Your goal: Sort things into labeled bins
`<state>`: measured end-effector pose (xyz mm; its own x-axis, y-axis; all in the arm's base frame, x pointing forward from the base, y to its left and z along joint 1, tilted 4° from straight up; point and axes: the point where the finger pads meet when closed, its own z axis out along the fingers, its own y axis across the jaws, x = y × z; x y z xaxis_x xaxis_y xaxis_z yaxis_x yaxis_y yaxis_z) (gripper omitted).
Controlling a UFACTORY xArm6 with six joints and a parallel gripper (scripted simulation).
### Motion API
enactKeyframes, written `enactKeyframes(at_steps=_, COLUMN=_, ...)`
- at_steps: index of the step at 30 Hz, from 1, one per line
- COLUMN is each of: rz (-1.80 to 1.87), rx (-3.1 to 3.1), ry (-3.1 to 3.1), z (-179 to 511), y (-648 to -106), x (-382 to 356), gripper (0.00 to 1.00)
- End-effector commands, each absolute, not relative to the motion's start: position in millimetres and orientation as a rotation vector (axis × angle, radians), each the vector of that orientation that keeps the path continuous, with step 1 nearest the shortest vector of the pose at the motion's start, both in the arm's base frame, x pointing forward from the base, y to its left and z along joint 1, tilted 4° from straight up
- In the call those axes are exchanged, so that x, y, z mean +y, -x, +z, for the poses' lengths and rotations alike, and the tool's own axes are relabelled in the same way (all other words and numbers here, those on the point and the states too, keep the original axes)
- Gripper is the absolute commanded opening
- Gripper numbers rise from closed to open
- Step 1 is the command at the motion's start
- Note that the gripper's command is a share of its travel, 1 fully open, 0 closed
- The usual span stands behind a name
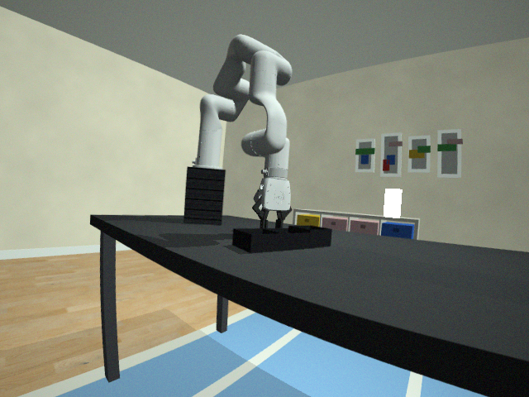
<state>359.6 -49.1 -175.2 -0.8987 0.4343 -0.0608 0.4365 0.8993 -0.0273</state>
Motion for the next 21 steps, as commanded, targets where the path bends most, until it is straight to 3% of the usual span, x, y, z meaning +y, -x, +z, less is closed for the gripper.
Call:
enactKeyframes(at_steps=1, rz=-0.062, rx=3.001, ry=-0.689, z=-179.8, y=-360.6, x=-49.4, gripper=0.56)
enactKeyframes(at_steps=17, rz=-0.062, rx=3.001, ry=-0.689, z=-182.4, y=-360.4, x=-49.6, gripper=0.56)
enactKeyframes(at_steps=18, rz=-0.062, rx=3.001, ry=-0.689, z=-182.4, y=-360.4, x=-49.6, gripper=0.0)
enactKeyframes(at_steps=21, rz=-0.062, rx=3.001, ry=-0.689, z=-182.4, y=-360.4, x=-49.6, gripper=0.0)
